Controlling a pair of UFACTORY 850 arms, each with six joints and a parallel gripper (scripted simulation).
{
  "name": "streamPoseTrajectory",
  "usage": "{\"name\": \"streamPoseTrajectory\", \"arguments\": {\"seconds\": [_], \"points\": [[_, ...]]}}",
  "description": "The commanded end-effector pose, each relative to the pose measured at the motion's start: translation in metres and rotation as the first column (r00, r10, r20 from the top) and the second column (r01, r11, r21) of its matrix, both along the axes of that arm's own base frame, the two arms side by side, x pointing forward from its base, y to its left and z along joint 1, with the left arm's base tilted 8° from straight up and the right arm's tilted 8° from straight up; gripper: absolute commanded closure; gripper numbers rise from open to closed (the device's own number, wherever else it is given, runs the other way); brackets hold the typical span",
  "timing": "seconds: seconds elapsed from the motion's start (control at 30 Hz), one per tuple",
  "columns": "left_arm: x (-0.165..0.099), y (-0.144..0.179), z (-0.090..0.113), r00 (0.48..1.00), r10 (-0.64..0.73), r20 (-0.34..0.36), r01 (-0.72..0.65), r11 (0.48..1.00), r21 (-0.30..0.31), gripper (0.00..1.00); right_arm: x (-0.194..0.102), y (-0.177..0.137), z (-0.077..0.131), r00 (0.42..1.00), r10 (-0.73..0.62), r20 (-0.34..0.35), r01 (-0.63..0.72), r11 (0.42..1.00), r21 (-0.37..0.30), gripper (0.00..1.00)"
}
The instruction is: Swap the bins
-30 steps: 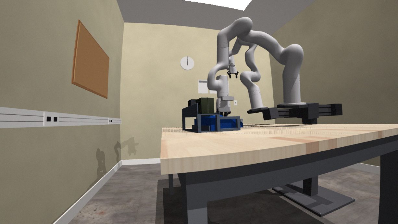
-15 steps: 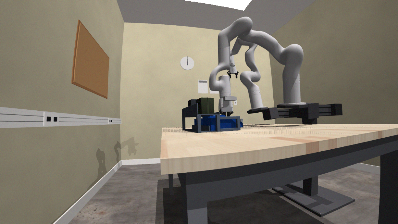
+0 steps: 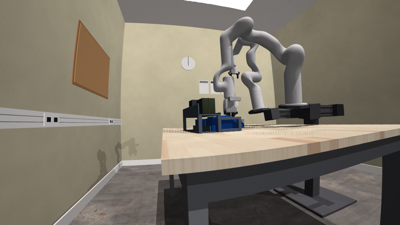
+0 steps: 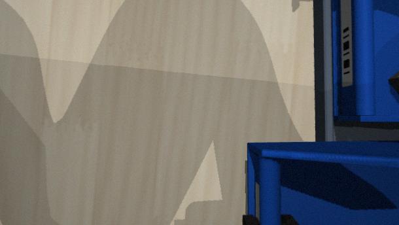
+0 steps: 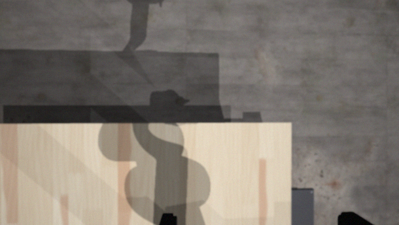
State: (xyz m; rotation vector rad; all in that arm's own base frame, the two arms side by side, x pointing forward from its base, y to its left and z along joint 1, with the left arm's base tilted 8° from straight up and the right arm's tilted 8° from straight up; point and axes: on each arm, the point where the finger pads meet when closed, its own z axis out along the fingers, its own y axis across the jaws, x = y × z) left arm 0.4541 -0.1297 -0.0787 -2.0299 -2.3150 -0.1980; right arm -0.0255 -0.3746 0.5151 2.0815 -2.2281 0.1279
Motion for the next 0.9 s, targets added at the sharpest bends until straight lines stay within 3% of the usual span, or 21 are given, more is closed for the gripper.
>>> {"name": "streamPoseTrajectory", "arguments": {"seconds": [0.0, 0.87], "points": [[-0.011, -0.002, -0.001, 1.000, -0.002, 0.022, 0.002, 1.000, -0.005, 1.00, 0.000, 0.000, 0.001, 1.000, 0.000, 0.000, 0.000, 1.000, -0.002, 0.00], [-0.072, -0.009, -0.005, 1.000, -0.002, 0.022, 0.002, 1.000, -0.005, 1.00, 0.000, 0.000, 0.001, 1.000, 0.000, 0.000, 0.000, 1.000, -0.002, 0.00]]}}
